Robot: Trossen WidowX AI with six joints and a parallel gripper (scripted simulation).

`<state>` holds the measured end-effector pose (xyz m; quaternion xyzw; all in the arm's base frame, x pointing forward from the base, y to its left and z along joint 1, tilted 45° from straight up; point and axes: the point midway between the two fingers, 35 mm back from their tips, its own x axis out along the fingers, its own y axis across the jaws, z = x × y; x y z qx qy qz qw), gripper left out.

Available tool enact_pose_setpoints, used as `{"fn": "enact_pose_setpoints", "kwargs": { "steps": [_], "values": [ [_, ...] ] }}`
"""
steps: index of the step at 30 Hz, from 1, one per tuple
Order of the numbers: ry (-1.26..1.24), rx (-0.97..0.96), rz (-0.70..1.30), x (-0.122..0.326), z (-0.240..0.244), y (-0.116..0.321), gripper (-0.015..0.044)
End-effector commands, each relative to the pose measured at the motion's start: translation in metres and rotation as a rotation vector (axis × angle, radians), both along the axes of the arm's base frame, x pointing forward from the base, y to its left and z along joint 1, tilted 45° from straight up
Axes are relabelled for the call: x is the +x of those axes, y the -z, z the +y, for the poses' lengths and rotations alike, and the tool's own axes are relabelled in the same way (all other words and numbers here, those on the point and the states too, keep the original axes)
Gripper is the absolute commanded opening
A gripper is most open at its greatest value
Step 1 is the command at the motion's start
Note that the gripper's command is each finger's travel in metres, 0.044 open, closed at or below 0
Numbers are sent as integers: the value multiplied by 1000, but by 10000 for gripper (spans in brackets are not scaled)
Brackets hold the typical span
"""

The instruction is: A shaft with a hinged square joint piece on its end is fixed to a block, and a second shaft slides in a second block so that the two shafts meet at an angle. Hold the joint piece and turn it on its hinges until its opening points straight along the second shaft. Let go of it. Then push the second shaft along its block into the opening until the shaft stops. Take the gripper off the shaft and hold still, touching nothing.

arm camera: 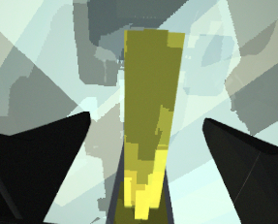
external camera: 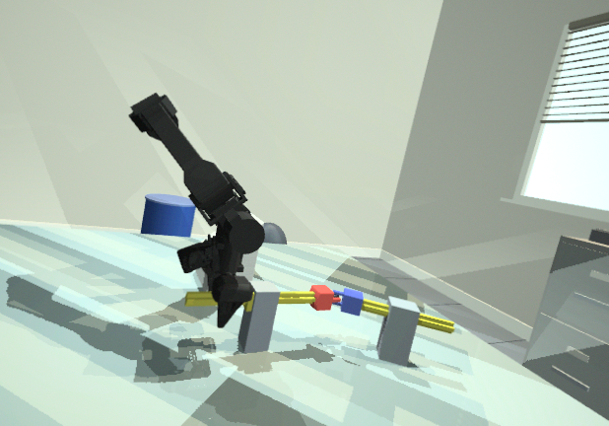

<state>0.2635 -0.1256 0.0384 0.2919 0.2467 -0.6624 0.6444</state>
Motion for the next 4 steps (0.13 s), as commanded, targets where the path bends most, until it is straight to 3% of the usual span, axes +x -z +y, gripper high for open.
{"fn": "enact_pose_setpoints", "kwargs": {
  "steps": [1, 4],
  "values": [
    [-1, 6, -3, 1, 13, -12, 440],
    [-2, 9, -1, 1, 20, -19, 440]
  ]
}}
